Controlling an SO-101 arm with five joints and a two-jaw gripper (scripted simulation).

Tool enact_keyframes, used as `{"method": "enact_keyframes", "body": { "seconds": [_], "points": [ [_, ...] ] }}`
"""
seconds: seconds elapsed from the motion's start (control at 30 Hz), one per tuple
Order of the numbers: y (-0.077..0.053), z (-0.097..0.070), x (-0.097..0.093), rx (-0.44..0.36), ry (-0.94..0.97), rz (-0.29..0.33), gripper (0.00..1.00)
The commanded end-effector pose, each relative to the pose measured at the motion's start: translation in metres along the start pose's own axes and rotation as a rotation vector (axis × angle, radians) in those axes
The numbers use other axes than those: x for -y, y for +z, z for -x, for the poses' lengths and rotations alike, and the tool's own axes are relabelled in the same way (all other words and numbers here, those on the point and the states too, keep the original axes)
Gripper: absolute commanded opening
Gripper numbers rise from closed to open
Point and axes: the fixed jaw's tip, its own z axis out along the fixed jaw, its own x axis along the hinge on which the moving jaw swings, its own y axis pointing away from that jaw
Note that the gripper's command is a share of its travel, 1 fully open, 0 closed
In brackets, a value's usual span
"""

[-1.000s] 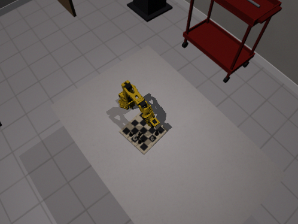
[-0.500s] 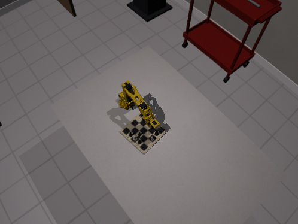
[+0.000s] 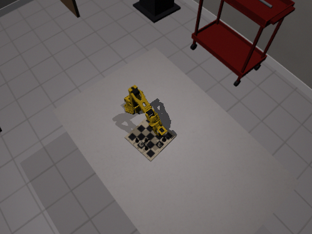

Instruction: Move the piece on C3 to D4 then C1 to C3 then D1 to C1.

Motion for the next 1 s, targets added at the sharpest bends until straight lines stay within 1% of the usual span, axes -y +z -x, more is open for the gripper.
{"method": "enact_keyframes", "body": {
  "seconds": [0.0, 0.47, 0.7, 0.97],
  "points": [
    [0.006, -0.006, -0.003, -0.012, -0.016, 0.007, 0.0],
    [0.008, -0.008, -0.003, -0.013, -0.016, 0.007, 0.0],
    [0.011, -0.016, -0.003, -0.013, -0.016, 0.007, 0.0],
    [0.011, -0.016, -0.003, -0.013, -0.016, 0.007, 0.0]
  ]
}}
